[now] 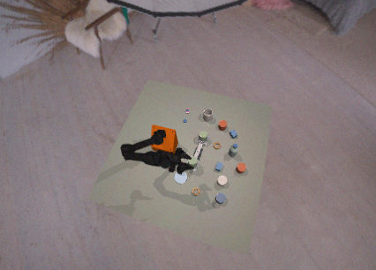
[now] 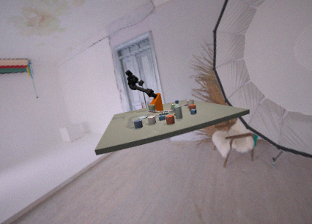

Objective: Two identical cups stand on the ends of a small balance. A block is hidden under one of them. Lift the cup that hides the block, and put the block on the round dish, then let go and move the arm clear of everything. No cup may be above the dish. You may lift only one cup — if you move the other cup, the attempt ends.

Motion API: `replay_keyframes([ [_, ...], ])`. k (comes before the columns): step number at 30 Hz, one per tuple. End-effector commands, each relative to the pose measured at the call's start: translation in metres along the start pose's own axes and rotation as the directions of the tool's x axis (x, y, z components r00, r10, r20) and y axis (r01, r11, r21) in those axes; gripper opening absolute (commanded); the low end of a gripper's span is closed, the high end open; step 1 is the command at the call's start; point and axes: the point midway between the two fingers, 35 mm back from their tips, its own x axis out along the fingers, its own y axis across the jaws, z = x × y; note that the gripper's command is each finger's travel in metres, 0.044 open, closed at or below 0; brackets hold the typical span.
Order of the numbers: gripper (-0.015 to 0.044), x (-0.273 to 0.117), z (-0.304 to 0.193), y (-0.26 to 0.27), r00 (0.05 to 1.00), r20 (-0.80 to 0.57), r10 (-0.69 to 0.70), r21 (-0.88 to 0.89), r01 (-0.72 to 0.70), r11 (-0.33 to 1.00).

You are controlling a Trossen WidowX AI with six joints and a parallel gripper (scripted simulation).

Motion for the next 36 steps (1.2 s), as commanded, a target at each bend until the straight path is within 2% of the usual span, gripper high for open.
replay_keyframes([
  [1,0.0440,0.012,-0.010,-0.022,0.998,0.013,-0.065,-0.092,0.066,0.994],
  [9,0.0440,0.027,-0.028,-0.067,0.984,0.043,-0.173,-0.290,0.178,0.940],
  [18,0.0440,0.035,-0.043,-0.117,0.960,0.095,-0.265,-0.510,0.276,0.815],
  [27,0.0440,0.036,-0.051,-0.164,0.934,0.162,-0.320,-0.705,0.336,0.624],
  [36,0.0440,0.031,-0.053,-0.206,0.913,0.233,-0.335,-0.853,0.357,0.380],
])
